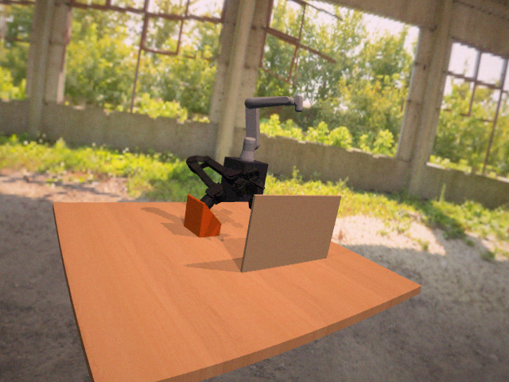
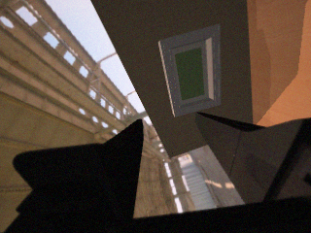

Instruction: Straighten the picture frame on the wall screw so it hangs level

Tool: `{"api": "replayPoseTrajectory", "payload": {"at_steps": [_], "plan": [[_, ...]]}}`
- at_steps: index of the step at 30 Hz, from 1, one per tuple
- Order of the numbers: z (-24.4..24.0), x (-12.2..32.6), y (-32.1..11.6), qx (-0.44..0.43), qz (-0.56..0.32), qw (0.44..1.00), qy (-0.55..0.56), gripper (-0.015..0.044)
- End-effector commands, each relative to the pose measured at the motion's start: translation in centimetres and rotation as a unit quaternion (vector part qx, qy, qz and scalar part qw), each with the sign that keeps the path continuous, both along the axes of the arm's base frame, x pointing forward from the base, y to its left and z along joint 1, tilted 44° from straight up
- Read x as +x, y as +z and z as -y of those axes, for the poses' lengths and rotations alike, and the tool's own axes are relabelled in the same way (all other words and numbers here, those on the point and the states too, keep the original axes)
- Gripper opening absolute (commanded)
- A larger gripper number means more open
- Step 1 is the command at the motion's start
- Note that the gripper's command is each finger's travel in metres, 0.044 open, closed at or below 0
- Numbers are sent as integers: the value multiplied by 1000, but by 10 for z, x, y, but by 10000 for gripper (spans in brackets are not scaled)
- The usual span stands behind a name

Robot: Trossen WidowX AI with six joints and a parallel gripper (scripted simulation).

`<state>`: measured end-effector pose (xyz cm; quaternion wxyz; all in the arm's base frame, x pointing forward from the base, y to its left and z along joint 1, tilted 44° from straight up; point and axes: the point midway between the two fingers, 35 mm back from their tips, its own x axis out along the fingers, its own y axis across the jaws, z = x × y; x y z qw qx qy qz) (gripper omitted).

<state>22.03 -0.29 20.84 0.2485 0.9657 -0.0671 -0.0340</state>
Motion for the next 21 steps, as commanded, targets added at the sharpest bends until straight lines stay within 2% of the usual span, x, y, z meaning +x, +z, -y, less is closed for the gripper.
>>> {"api": "replayPoseTrajectory", "payload": {"at_steps": [1, 21], "plan": [[0, 0, -2, 2, -3, 1000, -1, 260], [0, 0, -2, 2, -3, 1000, -1, 260]]}}
